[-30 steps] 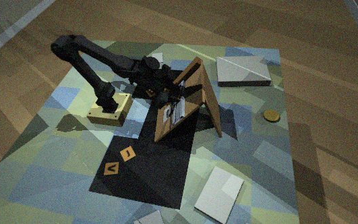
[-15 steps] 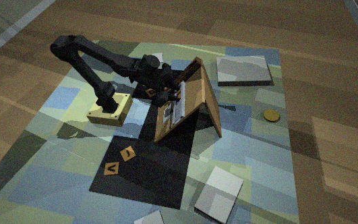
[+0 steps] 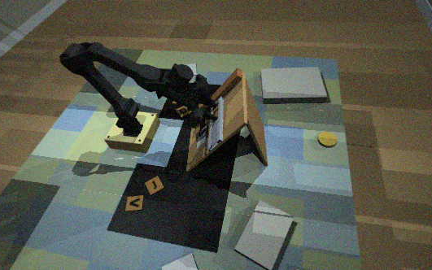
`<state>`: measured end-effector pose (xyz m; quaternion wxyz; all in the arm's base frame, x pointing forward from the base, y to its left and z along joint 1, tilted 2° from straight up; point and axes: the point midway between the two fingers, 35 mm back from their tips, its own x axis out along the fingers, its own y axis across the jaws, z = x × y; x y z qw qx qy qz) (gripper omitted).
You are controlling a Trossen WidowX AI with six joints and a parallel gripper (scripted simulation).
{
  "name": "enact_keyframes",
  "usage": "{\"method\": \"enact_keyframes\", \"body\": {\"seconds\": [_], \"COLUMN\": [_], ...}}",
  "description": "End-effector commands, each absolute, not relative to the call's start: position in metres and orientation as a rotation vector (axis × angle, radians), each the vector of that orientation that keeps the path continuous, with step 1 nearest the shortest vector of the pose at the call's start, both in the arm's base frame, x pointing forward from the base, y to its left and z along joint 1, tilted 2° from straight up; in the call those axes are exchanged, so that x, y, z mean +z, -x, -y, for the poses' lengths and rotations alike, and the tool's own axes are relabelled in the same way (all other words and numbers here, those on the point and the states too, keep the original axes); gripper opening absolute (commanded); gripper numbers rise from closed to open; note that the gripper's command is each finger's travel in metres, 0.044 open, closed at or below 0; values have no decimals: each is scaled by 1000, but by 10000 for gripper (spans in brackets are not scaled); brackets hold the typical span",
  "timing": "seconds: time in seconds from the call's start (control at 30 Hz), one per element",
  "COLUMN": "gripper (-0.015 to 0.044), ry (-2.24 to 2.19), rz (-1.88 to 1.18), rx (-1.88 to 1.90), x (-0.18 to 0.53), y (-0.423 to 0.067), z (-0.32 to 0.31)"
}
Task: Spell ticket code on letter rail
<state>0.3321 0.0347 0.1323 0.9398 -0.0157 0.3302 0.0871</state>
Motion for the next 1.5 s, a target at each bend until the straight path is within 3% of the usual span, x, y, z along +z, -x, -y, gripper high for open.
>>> {"method": "enact_keyframes", "body": {"seconds": [0.0, 0.37, 1.47], "gripper": [0, 289, 295], "ry": [27, 28, 28], "rz": [-670, -671, -672], "rx": [171, 172, 171], "x": [133, 135, 151], "y": [-332, -329, -308], "z": [-36, -35, -28]}}
